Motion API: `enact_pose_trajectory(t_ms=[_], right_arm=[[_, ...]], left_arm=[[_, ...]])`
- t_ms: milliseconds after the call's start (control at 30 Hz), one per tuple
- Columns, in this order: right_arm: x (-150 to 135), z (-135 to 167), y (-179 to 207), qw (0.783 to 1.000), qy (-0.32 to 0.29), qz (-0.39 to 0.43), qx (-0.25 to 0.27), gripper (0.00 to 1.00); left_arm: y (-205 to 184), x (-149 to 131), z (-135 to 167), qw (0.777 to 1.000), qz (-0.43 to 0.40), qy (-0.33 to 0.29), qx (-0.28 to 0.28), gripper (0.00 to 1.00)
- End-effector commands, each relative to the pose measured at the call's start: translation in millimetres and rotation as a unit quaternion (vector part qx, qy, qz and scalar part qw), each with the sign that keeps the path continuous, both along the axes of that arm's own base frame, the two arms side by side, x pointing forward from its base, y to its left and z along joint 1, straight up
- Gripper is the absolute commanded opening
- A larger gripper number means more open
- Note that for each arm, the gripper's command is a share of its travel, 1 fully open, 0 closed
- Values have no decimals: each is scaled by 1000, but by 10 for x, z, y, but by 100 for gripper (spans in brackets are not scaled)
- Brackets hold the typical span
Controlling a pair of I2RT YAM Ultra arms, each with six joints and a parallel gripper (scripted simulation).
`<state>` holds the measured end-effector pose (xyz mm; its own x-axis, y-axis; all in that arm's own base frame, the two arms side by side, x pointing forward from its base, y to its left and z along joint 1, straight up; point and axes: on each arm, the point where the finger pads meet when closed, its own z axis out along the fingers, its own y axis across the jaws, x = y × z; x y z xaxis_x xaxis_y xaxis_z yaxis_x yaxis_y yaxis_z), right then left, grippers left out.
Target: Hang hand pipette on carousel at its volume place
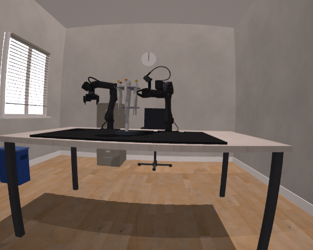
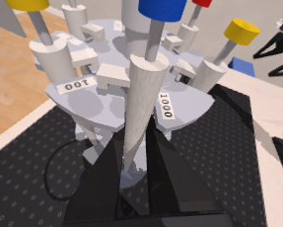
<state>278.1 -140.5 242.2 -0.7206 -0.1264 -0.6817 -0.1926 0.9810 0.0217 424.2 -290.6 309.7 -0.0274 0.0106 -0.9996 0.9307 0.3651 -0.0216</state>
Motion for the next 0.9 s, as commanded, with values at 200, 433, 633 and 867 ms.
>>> enact_pose_trajectory(t_ms=[200, 433, 633, 867], right_arm=[[40, 108, -37, 1000, -23, 2, -11, 100], [40, 108, -37, 1000, -23, 2, -11, 100], [40, 108, -37, 1000, -23, 2, -11, 100], [40, 108, -37, 1000, -23, 2, -11, 100]], left_arm=[[18, 16, 161, 995, -98, -15, -8, 12], [-43, -117, 351, 993, -108, -40, -13, 12], [-25, -104, 351, 993, -106, -40, -12, 12], [-25, -104, 351, 993, -106, -40, -12, 12]])
